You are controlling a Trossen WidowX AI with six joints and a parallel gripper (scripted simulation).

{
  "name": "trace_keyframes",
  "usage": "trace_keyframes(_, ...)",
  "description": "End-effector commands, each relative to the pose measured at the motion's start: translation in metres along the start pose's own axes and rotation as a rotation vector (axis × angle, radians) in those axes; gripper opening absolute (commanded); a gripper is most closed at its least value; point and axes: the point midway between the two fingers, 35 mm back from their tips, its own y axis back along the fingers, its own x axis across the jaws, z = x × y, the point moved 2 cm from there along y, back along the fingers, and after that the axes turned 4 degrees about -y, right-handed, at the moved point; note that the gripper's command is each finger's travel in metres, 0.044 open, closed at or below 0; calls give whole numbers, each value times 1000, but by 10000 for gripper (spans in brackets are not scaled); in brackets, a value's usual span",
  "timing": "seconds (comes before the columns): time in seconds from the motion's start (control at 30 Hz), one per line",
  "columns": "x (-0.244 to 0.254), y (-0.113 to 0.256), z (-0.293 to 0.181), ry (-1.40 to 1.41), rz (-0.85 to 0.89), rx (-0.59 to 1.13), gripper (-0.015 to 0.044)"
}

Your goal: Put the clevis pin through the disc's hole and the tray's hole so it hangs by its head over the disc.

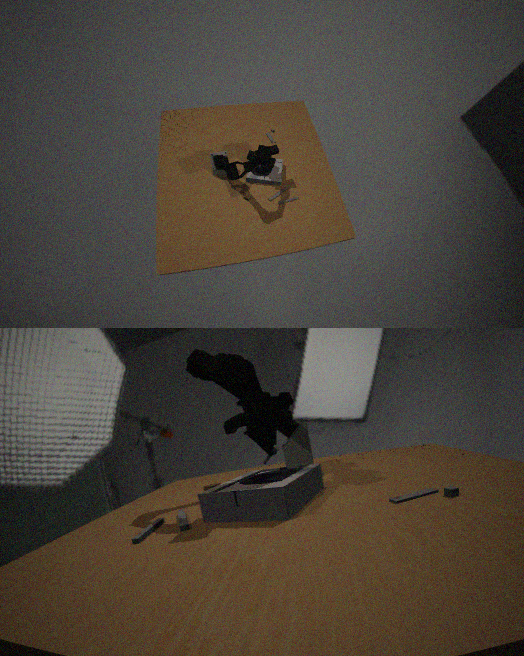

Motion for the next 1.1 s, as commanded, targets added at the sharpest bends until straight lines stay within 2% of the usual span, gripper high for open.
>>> trace_keyframes(0.0,0,0,-4,4,4,-70,0)
trace_keyframes(1.07,-2,-15,-38,4,48,-759,0)
